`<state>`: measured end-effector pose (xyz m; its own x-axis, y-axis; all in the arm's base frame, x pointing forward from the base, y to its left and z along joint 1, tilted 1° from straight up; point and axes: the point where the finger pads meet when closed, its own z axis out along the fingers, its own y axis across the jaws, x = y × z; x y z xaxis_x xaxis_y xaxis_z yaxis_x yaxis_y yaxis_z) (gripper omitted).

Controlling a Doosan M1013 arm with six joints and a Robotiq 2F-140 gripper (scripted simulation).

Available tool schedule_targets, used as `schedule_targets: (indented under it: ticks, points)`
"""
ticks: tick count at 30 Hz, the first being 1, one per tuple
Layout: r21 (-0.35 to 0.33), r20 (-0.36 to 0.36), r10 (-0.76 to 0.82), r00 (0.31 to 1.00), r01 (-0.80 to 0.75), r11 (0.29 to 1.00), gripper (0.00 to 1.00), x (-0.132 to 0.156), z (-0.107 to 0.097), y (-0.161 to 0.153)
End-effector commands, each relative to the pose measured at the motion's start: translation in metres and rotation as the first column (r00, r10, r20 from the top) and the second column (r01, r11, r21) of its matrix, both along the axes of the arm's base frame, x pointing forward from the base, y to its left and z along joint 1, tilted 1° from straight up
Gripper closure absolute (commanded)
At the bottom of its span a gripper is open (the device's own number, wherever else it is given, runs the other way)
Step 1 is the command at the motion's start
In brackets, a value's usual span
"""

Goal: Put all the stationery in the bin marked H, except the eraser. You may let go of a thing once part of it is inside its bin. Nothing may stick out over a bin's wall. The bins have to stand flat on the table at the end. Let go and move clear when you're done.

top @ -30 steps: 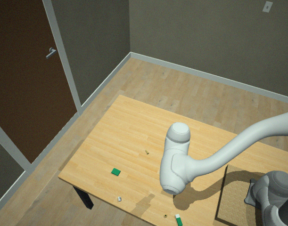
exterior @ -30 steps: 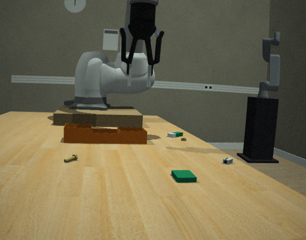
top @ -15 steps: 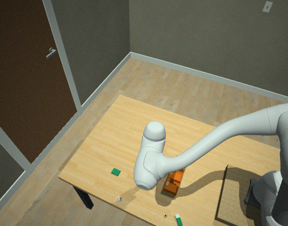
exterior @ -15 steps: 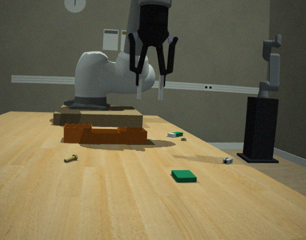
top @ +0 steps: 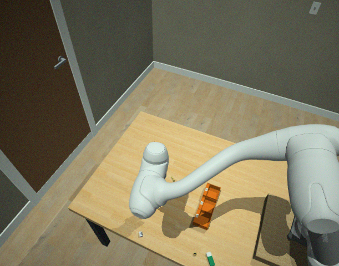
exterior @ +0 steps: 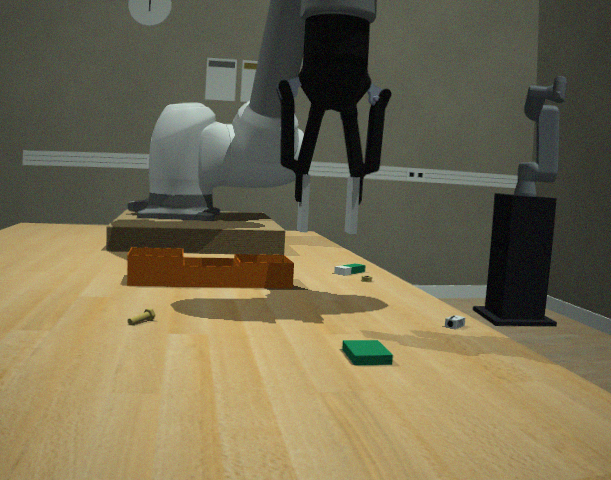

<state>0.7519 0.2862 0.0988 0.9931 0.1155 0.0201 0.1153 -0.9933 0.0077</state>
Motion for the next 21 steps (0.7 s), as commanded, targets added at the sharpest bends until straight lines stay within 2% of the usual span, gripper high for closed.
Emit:
schedule_targets:
  ticks: [1, 12, 14, 16, 21]
  points:
    - [0.000, -0.001, 0.000, 1.000, 0.000, 1.000, 0.60, 0.023, -0.006, 0.007]
    - [0.000, -0.001, 0.000, 1.000, 0.000, 1.000, 0.60, 0.108, -0.032, 0.031]
    - [0.000, -0.001, 0.000, 1.000, 0.000, 1.000, 0.60, 0.108, -0.032, 0.031]
    - [0.000, -0.001, 0.000, 1.000, 0.000, 1.000, 0.60, 0.125, -0.036, 0.035]
    - [0.000, -0.001, 0.000, 1.000, 0.000, 1.000, 0.60, 0.127, -0.036, 0.036]
